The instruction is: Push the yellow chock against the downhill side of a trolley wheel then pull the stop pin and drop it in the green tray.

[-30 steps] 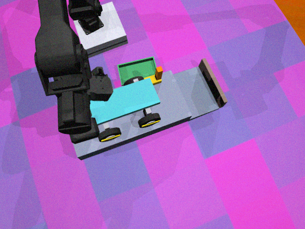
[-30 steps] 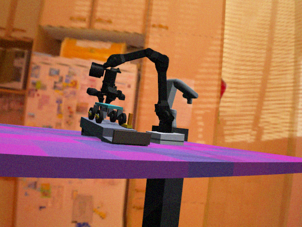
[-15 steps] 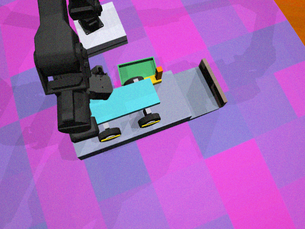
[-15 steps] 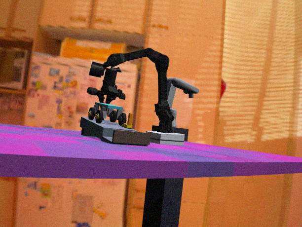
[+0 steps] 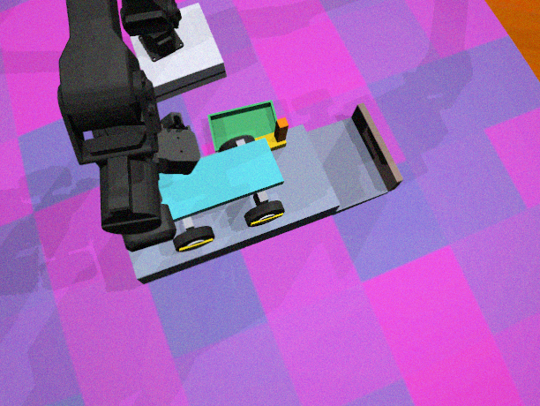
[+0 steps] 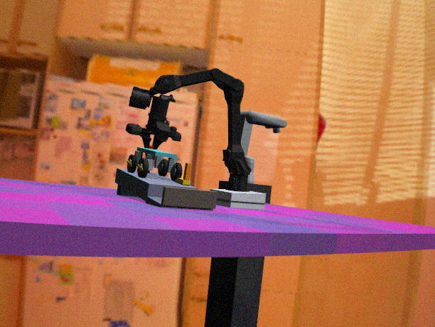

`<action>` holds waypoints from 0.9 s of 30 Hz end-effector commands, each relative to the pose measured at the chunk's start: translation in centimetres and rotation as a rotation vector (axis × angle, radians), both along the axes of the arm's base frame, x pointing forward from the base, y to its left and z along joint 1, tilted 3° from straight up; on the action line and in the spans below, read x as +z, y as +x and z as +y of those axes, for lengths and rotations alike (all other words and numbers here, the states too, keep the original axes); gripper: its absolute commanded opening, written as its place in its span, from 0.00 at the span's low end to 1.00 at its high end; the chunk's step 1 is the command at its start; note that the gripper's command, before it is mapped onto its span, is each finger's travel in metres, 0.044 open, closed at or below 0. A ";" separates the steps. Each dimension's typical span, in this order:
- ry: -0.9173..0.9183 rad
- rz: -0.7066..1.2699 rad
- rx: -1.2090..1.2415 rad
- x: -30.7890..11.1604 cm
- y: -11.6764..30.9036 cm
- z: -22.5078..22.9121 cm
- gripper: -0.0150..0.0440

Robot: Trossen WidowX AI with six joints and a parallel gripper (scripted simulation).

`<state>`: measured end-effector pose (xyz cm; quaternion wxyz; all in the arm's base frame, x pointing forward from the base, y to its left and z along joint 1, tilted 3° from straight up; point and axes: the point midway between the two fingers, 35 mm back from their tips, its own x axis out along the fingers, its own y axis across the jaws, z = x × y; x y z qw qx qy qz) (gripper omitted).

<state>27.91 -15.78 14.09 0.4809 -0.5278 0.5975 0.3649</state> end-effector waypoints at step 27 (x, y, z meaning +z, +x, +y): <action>-0.003 -0.004 -0.002 1.9 -0.1 0.4 0.25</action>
